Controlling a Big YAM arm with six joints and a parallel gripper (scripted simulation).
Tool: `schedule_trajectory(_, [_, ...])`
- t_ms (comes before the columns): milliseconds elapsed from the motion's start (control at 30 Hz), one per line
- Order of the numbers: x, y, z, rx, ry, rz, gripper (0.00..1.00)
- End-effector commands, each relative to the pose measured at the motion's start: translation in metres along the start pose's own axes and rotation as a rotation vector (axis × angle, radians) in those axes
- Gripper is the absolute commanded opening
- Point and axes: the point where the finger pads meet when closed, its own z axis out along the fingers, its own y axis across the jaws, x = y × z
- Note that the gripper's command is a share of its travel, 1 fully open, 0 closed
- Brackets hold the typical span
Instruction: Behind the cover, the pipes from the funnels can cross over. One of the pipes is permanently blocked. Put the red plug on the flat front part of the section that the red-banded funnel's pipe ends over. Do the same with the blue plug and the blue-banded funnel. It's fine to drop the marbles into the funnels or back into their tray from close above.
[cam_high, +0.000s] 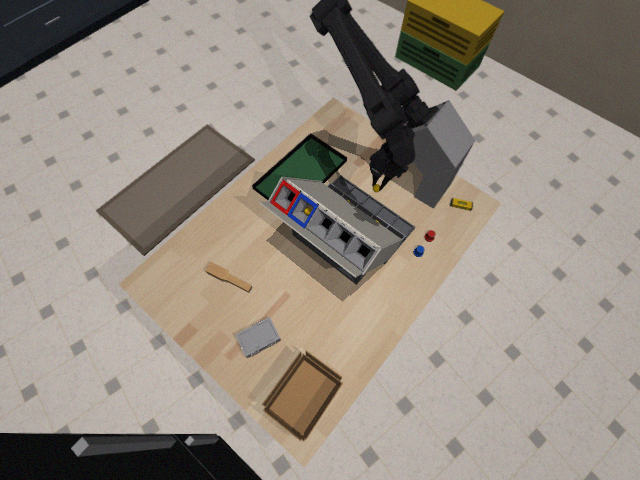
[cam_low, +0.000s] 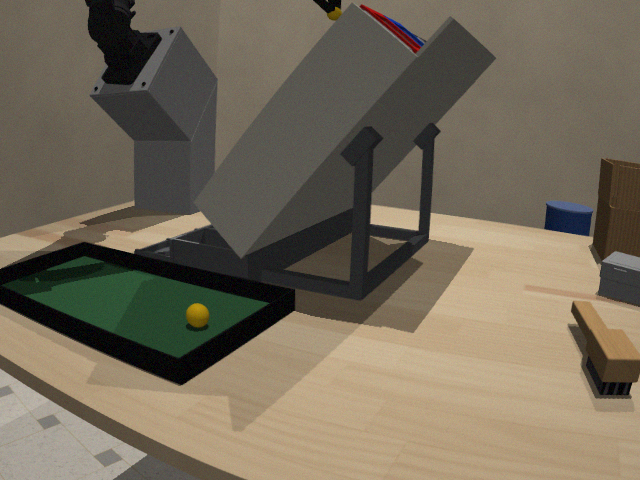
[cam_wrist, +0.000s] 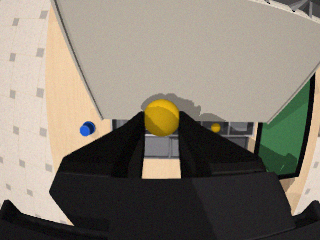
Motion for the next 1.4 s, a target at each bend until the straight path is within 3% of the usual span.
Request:
schedule_trajectory(0, [-0.025,0.004,-0.012,-0.012,-0.036,0.040,0.00])
schedule_trajectory(1167, [-0.036,0.006,-0.018,-0.012,-0.036,0.040,0.00])
schedule_trajectory(1367, [-0.085,0.003,0.007,-0.012,-0.035,0.039,0.00])
